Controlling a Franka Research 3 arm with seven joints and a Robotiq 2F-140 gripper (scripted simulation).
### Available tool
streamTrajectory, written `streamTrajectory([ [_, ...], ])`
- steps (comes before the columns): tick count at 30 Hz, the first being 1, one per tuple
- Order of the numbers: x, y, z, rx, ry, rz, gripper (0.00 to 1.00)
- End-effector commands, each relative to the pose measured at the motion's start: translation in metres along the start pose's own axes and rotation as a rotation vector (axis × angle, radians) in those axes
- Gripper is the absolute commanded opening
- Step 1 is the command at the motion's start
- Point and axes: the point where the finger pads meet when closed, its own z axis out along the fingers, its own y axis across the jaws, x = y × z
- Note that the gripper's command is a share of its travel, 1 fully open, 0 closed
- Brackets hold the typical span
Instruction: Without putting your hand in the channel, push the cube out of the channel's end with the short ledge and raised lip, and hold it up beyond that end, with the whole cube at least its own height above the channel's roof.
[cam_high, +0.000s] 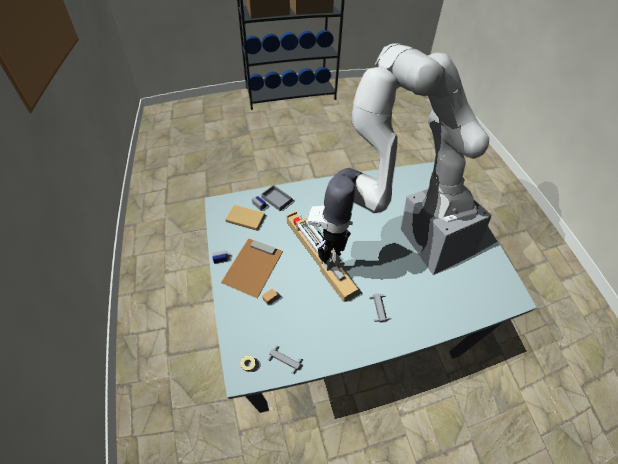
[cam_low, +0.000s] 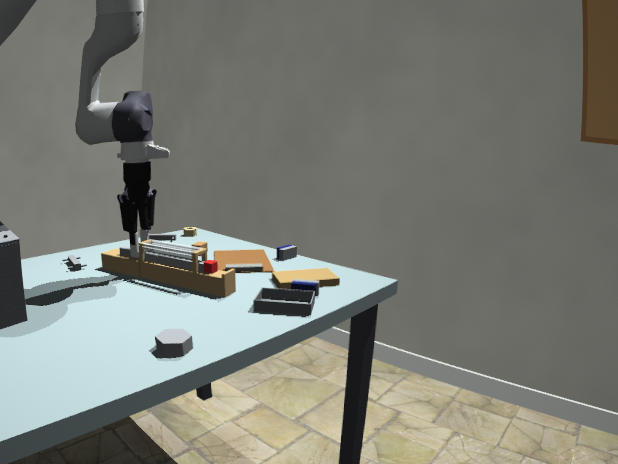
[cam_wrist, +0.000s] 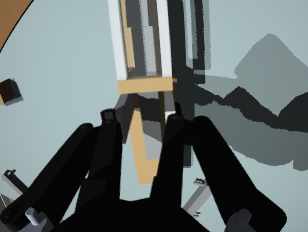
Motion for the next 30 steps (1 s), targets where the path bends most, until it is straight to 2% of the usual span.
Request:
streamTrajectory([
  [1, 0.001, -0.001, -0.001, 0.001, 0.002, -0.008, 0.23],
  [25, 0.001, -0.001, -0.001, 0.001, 0.002, -0.008, 0.23],
  [27, 0.001, -0.001, -0.009, 0.001, 0.002, -0.008, 0.23],
  [29, 0.001, -0.001, -0.009, 0.001, 0.002, -0.008, 0.23],
  [30, 0.001, -0.001, -0.018, 0.001, 0.002, -0.008, 0.23],
])
